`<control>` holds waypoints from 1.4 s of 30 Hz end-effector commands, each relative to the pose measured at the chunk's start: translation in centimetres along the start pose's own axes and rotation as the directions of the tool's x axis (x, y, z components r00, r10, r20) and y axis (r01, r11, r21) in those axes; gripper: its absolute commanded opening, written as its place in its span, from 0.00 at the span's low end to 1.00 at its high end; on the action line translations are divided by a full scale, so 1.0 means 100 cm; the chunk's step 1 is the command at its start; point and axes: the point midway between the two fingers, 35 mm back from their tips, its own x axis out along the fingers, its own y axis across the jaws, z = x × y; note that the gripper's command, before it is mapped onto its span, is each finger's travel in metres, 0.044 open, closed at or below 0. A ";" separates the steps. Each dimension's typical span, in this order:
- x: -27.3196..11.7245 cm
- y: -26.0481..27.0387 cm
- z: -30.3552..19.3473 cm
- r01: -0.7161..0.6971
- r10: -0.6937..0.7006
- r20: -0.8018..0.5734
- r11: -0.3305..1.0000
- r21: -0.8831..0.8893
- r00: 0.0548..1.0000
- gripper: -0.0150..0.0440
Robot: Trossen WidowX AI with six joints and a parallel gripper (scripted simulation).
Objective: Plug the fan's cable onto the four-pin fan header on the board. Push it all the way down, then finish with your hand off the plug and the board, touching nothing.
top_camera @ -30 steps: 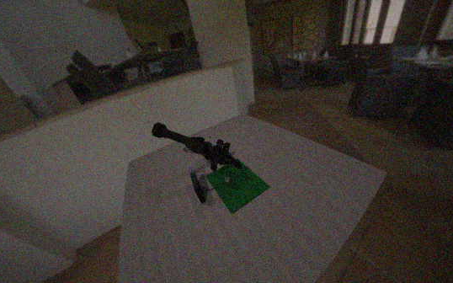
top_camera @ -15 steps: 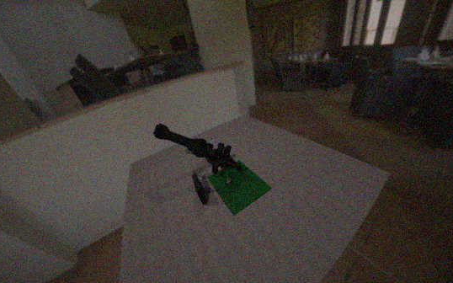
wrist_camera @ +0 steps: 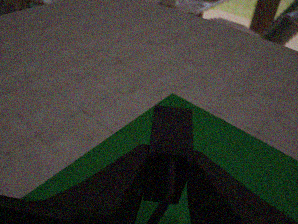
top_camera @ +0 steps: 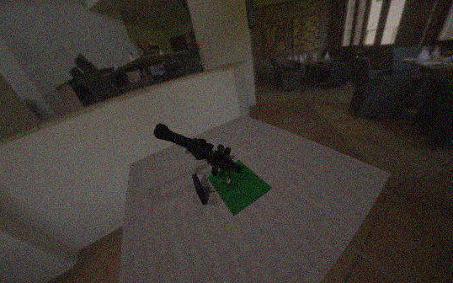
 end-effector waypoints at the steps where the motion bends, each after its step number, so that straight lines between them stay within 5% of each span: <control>1: 0.001 0.002 -0.005 -0.009 0.009 -0.004 1.000 -0.002 1.000 0.25; 42: 0.009 -0.004 -0.032 -0.009 0.009 -0.005 1.000 -0.004 1.000 0.25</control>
